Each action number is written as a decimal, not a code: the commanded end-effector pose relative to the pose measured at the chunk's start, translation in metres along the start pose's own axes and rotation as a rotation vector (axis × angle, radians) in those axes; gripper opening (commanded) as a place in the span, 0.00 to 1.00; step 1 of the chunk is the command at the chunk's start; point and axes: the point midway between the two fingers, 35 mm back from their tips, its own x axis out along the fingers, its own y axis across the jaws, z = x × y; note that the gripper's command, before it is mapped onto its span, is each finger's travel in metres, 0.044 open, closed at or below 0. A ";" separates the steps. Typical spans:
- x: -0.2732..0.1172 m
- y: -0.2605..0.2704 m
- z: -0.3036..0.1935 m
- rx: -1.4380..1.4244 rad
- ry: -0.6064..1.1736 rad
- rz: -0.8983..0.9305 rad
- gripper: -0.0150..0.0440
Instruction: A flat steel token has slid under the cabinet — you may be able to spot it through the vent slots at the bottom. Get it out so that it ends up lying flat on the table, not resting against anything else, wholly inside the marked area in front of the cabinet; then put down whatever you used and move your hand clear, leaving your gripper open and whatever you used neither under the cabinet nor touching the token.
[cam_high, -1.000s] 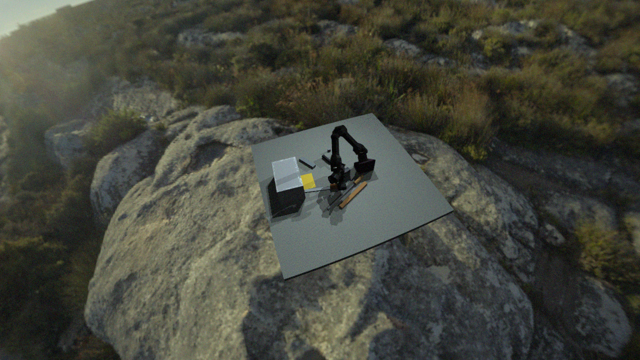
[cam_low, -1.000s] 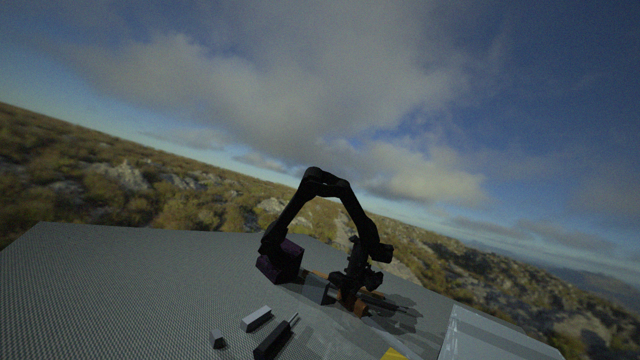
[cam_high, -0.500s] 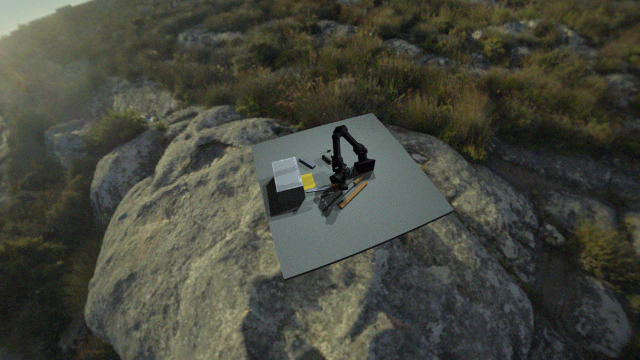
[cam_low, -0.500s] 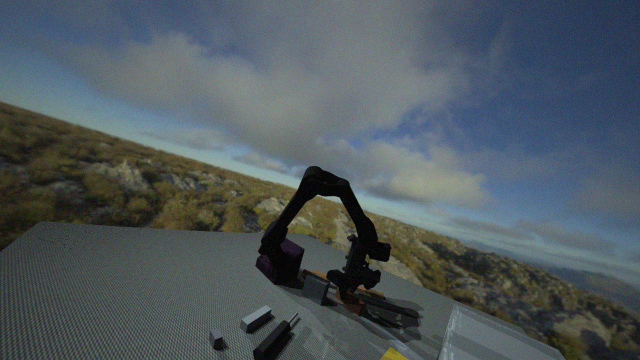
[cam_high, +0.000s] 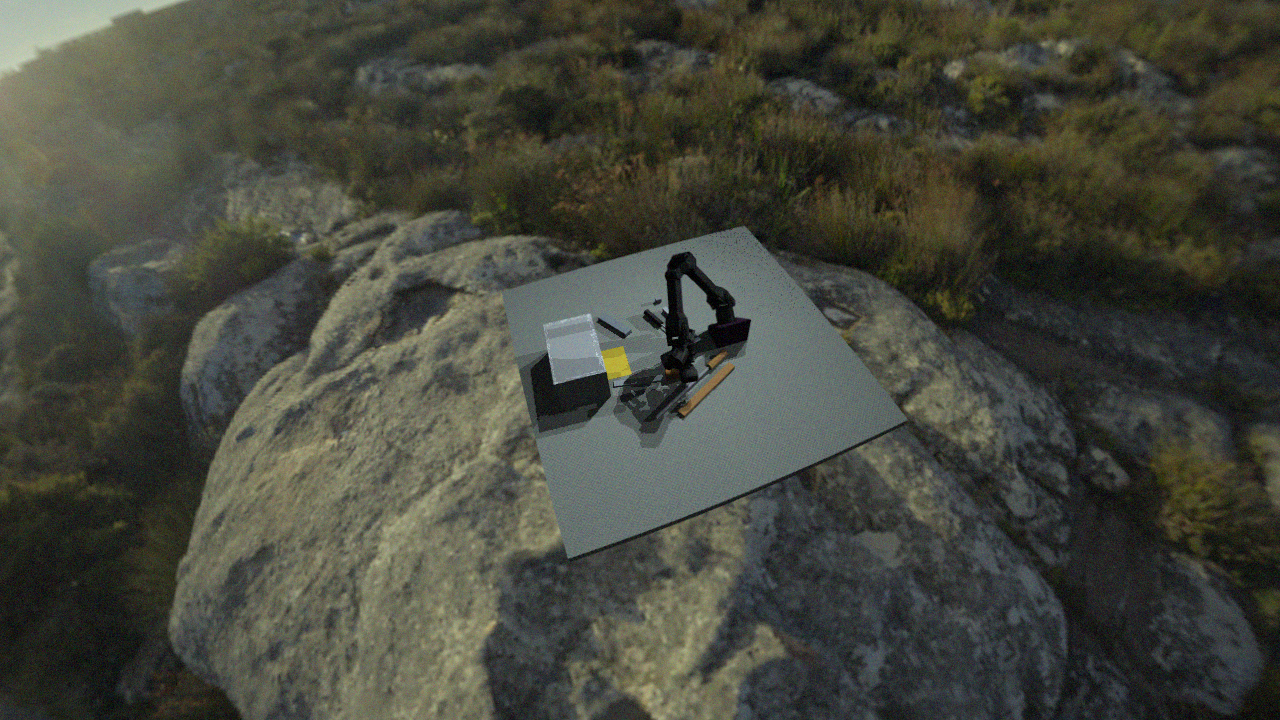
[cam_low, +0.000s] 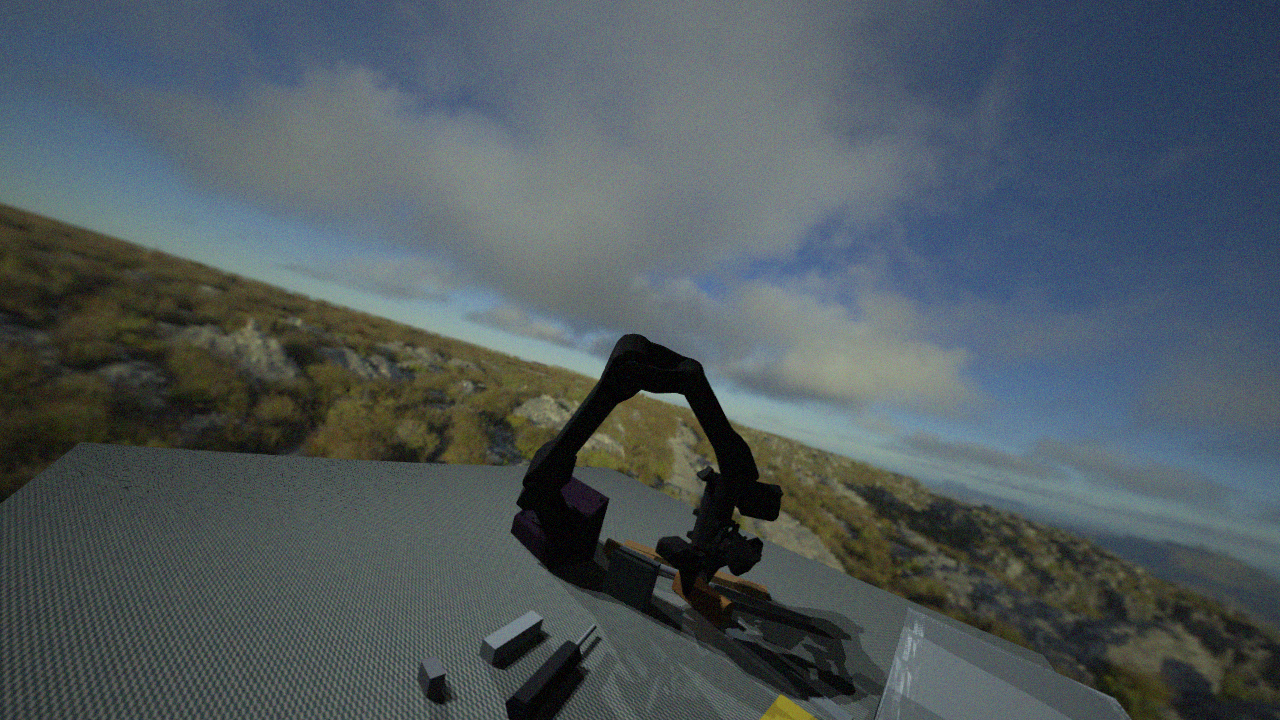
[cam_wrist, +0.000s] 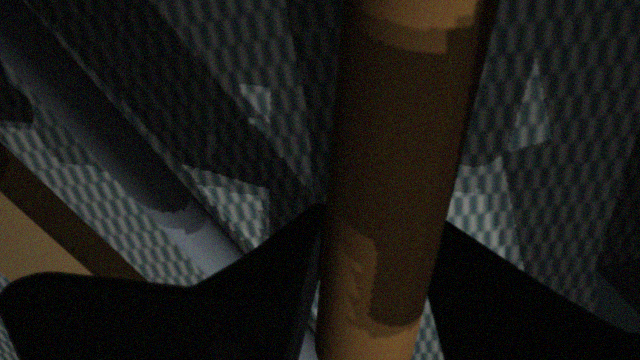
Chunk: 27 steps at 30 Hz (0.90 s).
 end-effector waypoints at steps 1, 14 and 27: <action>-0.001 0.001 0.008 -0.001 -0.002 0.005 0.25; 0.000 -0.003 0.016 -0.003 -0.001 -0.001 0.48; 0.000 -0.003 0.016 -0.001 -0.002 0.004 0.71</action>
